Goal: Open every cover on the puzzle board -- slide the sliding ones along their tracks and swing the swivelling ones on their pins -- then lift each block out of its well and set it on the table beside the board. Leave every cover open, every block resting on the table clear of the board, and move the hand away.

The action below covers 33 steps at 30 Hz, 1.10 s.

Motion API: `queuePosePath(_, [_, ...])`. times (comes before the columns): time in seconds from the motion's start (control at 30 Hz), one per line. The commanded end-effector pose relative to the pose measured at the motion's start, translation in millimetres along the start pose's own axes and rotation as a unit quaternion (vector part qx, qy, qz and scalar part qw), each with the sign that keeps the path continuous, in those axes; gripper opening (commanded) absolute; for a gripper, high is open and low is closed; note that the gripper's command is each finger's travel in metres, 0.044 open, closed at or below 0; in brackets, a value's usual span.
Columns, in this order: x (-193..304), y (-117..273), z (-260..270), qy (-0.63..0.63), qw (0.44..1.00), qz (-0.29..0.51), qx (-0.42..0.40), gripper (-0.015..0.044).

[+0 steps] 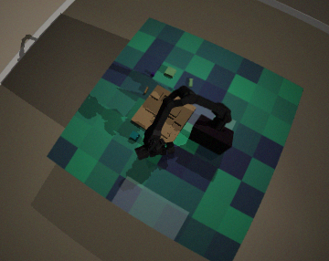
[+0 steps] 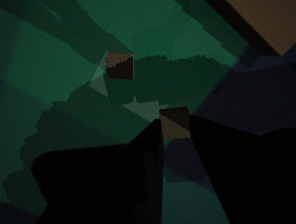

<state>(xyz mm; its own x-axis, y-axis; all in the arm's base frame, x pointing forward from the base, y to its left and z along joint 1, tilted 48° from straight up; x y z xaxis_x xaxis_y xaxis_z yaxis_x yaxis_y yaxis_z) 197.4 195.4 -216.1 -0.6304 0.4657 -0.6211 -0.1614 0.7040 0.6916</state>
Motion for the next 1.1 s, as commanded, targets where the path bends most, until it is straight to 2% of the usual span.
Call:
queuePosePath(0.0, [0.0,-8.8,-1.8,0.004,1.000,-0.003,0.002,0.0080])
queuePosePath(0.67, [-0.6,-35.0,-5.6,0.003,1.000,-0.004,0.003,0.0080])
queuePosePath(1.07, [-0.8,-32.0,-4.6,0.000,1.000,-0.002,0.003,0.0395])
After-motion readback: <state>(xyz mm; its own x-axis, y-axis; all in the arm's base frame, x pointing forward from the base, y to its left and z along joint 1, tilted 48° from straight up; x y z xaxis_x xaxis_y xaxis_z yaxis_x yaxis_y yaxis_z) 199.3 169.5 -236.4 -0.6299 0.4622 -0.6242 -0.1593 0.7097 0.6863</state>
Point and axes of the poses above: the point midway between the two fingers, 35 mm back from their tips, its own y axis back along the fingers, its own z axis across the jaws, x = y × z, the point moved 4 cm from there along y, back along the fingers, and after that the axes turned 7 degrees about -y, right-handed, at the moved point
